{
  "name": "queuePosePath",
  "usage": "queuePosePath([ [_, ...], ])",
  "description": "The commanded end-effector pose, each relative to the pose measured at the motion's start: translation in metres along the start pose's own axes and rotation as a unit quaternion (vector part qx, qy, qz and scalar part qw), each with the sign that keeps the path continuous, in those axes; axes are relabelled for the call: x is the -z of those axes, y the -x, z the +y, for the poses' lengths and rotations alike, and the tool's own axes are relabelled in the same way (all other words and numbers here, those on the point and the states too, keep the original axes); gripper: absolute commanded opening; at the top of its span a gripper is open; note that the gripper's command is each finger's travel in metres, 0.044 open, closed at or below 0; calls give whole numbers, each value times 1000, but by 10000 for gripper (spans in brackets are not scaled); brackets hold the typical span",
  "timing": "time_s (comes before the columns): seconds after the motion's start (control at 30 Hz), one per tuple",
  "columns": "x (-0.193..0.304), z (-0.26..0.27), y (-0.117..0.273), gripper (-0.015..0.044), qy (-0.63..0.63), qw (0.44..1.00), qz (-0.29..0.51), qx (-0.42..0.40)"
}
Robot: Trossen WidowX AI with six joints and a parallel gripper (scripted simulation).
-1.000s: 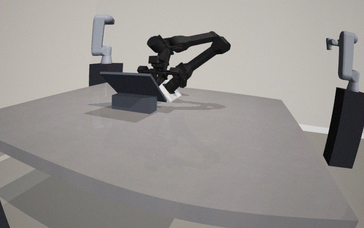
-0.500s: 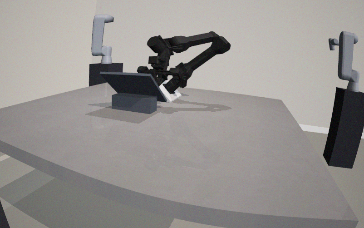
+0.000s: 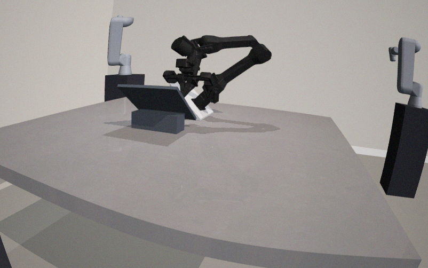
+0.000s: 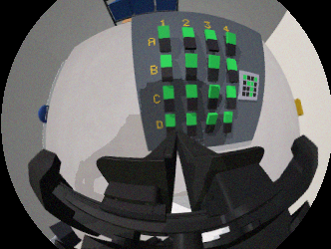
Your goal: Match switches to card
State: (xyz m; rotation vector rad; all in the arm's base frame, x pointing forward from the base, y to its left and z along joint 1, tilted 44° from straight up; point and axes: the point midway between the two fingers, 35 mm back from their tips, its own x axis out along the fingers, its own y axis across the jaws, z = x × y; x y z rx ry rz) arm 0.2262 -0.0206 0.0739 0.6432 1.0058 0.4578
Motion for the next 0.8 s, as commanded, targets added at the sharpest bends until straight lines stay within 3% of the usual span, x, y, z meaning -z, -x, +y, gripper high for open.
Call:
queuePosePath([
  [0.0, 1, 4, 29, 0, 4, 1000, -11, -4],
  [0.17, -1, 3, 30, 0, 4, 1000, -11, -4],
  [0.4, -49, -40, 37, 0, 6, 1000, -12, -3],
  [0.77, -50, -41, 37, 0, 6, 1000, -12, -3],
])
